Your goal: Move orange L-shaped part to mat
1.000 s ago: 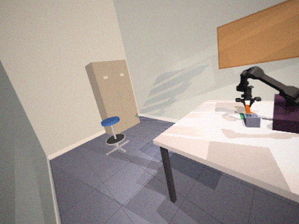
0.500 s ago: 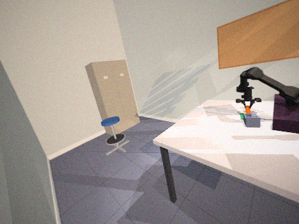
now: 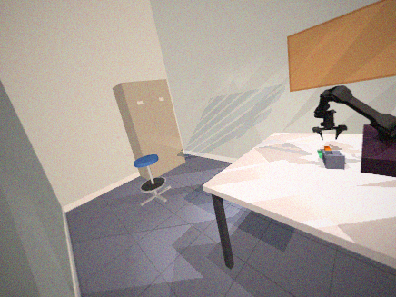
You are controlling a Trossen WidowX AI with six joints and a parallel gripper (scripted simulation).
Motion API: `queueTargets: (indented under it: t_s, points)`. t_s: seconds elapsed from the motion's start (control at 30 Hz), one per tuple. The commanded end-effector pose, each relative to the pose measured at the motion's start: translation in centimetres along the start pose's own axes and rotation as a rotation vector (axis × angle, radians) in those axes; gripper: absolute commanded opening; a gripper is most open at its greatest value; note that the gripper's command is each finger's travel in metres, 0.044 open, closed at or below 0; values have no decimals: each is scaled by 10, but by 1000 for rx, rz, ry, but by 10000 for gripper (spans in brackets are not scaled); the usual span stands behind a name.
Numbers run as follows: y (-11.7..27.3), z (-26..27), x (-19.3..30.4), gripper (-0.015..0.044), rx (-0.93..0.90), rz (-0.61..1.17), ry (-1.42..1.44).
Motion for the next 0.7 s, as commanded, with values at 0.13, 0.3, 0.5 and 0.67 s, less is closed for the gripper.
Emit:
queueTargets:
  t_s: [0.13,0.3,0.5,0.67]
  points:
    - [53,1,0,400,-29,-20,13]
    - [50,3,-2,400,-49,-27,10]
    - [50,3,-2,400,-49,-27,10]
    - [50,3,-2,400,-49,-27,10]
Point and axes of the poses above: the point midway between the two fingers, 35 mm back from their tips, its own y axis back along the fingers, its own z axis across the jaws, x = y × z, the point moved 6 cm from there along y, back along the fingers, and after that the axes turned 14 degrees about -y, right-handed, at the moved point
